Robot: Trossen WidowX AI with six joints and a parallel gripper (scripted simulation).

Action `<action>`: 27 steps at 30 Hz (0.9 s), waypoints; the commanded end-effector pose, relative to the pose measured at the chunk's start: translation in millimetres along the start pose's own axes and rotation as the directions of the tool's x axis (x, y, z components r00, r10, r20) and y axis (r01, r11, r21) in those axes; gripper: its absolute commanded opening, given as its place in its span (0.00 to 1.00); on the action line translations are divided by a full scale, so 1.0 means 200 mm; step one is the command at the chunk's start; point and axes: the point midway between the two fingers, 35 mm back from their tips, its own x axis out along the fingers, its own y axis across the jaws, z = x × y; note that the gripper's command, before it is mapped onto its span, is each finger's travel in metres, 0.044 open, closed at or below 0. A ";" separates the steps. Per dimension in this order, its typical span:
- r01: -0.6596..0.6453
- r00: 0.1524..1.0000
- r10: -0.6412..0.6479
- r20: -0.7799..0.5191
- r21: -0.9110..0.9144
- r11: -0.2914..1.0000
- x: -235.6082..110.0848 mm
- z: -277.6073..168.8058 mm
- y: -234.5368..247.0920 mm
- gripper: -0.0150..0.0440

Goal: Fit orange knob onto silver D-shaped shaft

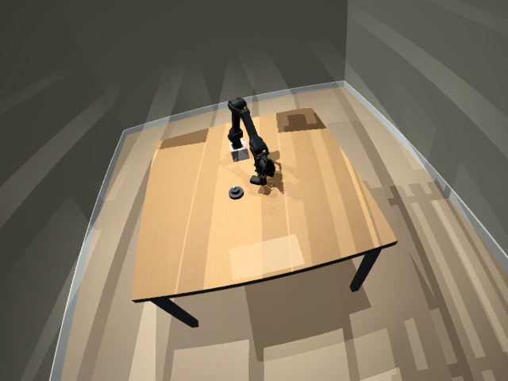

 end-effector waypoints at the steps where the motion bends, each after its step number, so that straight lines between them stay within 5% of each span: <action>1: 0.000 1.000 0.000 0.001 0.000 1.000 -0.05 0.01 0.00 0.75; 7: 0.000 1.000 0.000 0.005 -0.002 1.000 -0.40 0.00 0.00 1.00; 27: 0.000 1.000 0.000 0.005 -0.002 1.000 -0.31 0.00 0.00 1.00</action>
